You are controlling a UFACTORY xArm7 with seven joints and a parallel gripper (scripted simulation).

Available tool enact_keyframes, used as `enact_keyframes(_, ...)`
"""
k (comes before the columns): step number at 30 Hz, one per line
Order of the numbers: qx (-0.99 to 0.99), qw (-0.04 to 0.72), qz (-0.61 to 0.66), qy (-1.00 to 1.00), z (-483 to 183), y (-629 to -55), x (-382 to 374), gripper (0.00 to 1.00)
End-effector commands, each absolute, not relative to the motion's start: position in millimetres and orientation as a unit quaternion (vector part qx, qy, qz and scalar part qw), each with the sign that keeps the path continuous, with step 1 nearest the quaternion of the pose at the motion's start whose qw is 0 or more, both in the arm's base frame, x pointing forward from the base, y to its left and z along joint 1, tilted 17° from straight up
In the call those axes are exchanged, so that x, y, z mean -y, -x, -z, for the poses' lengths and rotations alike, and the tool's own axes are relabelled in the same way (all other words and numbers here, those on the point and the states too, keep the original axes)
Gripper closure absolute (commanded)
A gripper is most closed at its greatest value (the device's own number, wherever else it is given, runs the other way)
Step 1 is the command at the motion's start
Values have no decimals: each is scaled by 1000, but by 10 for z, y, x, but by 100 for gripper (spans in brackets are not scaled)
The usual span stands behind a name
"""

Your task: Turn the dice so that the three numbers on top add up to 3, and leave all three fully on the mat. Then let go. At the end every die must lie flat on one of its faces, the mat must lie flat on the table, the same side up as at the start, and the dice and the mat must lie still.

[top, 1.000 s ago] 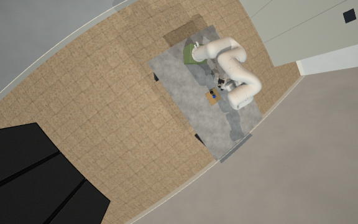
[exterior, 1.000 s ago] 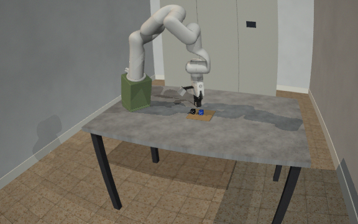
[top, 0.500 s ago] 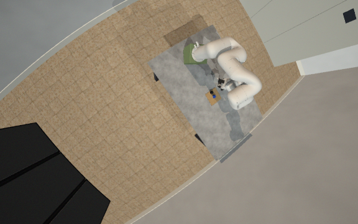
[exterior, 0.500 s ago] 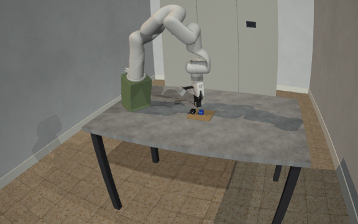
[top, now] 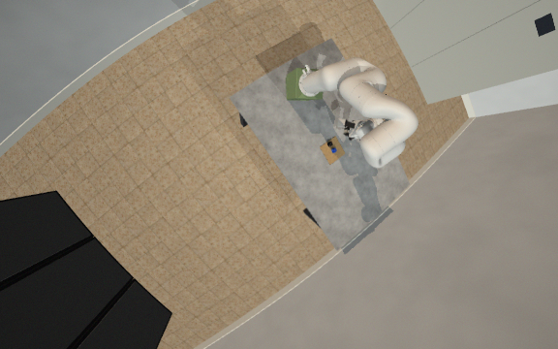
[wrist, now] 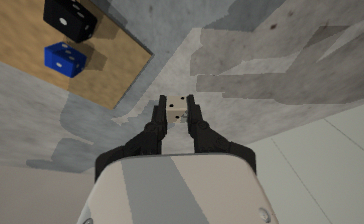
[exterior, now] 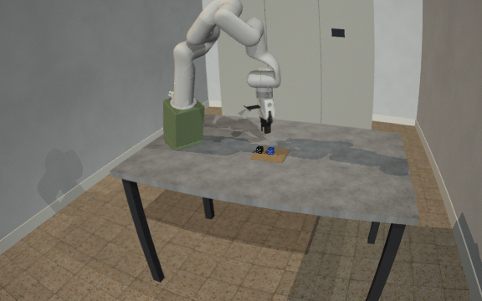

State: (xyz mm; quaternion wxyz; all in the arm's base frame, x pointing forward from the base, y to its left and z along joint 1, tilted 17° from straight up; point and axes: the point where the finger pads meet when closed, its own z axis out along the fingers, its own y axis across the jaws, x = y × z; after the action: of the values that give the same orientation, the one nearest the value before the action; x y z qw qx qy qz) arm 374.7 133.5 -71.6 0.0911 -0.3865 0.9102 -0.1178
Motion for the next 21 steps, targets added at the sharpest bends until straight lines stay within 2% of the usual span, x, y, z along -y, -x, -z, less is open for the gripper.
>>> enact_keyframes(1, -910, 89, 117, 387, 351, -3658, -1388, 79)
enact_keyframes(17, -912, 89, 116, 383, 233, -3642, -1395, 79)
enact_keyframes(21, -945, 95, 108, 293, 121, -3948, -1150, 79)
